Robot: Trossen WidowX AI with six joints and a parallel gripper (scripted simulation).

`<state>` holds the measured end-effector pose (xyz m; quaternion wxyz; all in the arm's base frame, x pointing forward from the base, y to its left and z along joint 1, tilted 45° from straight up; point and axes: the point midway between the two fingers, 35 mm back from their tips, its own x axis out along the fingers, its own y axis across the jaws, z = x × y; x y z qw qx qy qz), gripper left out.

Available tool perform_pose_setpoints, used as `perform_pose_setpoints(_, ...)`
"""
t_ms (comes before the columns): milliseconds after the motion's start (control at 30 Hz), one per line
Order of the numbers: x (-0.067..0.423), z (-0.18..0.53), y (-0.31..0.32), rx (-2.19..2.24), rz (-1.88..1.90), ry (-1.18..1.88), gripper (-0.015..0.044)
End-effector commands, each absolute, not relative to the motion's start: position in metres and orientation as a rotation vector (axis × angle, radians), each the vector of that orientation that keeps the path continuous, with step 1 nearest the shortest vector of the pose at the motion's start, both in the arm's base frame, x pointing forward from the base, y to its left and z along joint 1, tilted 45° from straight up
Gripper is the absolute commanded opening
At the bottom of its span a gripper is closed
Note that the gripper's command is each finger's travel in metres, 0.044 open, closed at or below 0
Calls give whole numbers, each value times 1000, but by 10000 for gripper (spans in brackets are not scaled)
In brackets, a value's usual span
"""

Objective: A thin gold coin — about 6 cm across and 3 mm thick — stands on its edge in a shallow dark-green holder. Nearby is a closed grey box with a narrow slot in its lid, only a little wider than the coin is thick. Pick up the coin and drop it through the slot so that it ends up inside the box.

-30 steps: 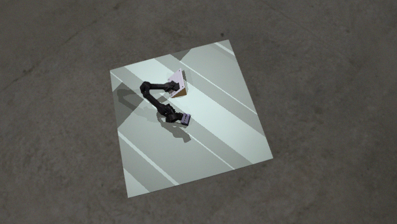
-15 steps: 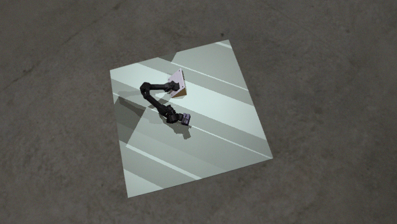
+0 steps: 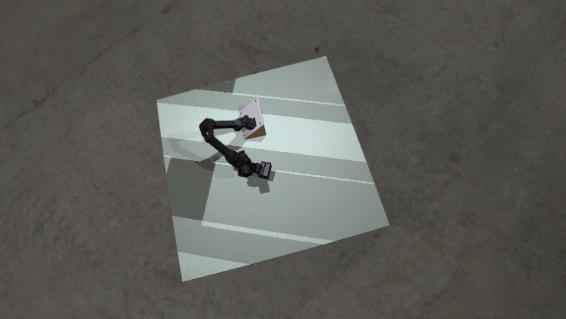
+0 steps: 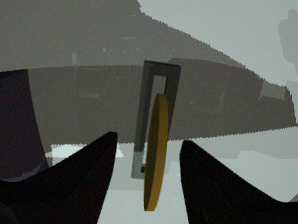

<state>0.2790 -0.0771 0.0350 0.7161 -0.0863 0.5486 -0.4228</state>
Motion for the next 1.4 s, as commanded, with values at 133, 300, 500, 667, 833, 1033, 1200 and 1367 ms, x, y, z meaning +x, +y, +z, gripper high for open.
perform_pose_setpoints(133, 278, 27, -86, -197, -939, 1211, 161)
perform_pose_setpoints(300, 278, 27, -86, -197, -939, 1211, 56)
perform_pose_setpoints(500, 278, 27, -86, -197, -939, 1211, 0)
perform_pose_setpoints(667, 278, 27, -86, -197, -939, 1211, 0)
perform_pose_setpoints(833, 278, 29, -84, -196, -938, 1211, 0)
perform_pose_setpoints(1033, 280, 38, -73, -193, -935, 1213, 0)
perform_pose_setpoints(1200, 281, 46, -63, -192, -934, 1214, 0)
perform_pose_setpoints(1367, 281, 55, -54, -191, -933, 1215, 0)
